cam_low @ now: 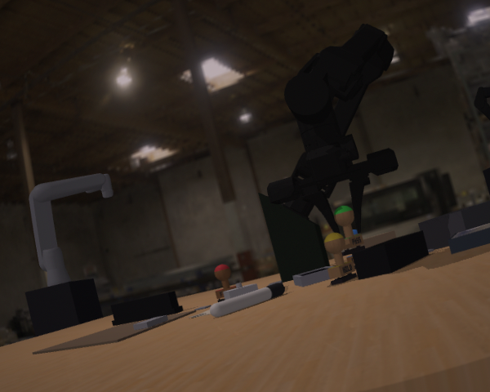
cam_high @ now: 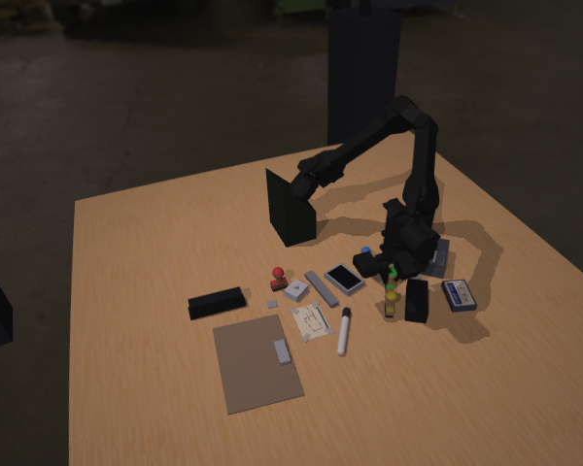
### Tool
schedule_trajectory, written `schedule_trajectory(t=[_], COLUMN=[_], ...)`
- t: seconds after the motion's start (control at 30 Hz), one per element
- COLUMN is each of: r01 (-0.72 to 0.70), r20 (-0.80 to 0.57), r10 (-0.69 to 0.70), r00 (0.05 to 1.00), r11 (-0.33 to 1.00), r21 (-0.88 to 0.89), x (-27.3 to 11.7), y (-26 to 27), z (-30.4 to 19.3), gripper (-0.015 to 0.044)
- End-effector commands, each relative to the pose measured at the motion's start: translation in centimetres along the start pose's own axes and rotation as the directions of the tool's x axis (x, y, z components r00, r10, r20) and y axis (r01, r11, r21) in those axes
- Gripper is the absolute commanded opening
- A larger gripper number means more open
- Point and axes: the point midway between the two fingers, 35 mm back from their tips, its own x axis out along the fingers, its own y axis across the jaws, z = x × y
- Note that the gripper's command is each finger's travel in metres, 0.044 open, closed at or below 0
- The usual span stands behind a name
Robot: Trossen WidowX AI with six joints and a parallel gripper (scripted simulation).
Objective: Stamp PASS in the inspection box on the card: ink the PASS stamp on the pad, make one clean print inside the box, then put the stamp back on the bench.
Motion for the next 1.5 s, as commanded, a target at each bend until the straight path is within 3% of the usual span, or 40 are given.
schedule_trajectory(t=[0.0, 1.47], r01=[0.0, 0.0], r20=[0.003, 0.003], r10=[0.0, 0.0], r00=[1.0, 1.0], r11=[1.0, 1.0], r21=[-0.005, -0.005], x=[-0.3, -2.5], y=[0.0, 0.0], z=[0.1, 0.0], gripper=[0.0, 0.0])
